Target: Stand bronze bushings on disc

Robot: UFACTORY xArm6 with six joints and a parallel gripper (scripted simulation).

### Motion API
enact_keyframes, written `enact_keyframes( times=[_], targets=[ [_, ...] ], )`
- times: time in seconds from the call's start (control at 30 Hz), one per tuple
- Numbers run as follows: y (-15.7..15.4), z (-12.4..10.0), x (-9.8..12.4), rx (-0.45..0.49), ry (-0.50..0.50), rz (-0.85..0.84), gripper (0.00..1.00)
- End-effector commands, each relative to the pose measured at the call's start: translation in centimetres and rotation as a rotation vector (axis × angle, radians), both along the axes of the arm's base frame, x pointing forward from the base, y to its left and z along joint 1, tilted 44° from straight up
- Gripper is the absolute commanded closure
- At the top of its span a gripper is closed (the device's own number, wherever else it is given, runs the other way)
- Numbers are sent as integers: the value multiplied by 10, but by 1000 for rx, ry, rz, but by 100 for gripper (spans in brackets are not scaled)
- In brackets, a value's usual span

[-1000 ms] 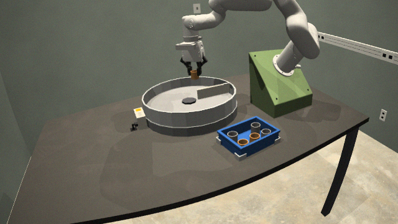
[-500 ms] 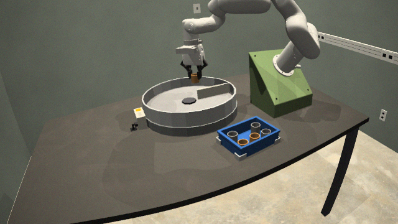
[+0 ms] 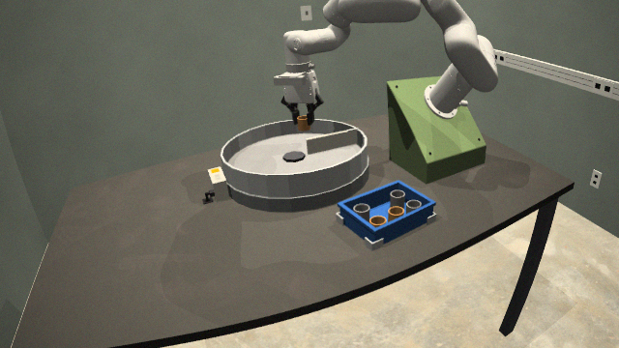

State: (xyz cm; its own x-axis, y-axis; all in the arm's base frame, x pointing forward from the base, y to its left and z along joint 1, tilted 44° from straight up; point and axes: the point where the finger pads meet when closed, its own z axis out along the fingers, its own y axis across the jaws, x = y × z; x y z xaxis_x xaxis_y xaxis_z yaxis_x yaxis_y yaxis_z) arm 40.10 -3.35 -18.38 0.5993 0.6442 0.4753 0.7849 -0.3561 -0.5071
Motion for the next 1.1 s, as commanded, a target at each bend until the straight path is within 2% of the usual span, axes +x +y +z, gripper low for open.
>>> enact_keyframes(
  times=[0.0,0.43,1.07],
  targets=[
    [1,-1,1,-2,-4,-2,100],
    [16,-18,-2,-2,-4,-2,100],
    [27,-29,-4,-2,-4,-2,100]
  ],
)
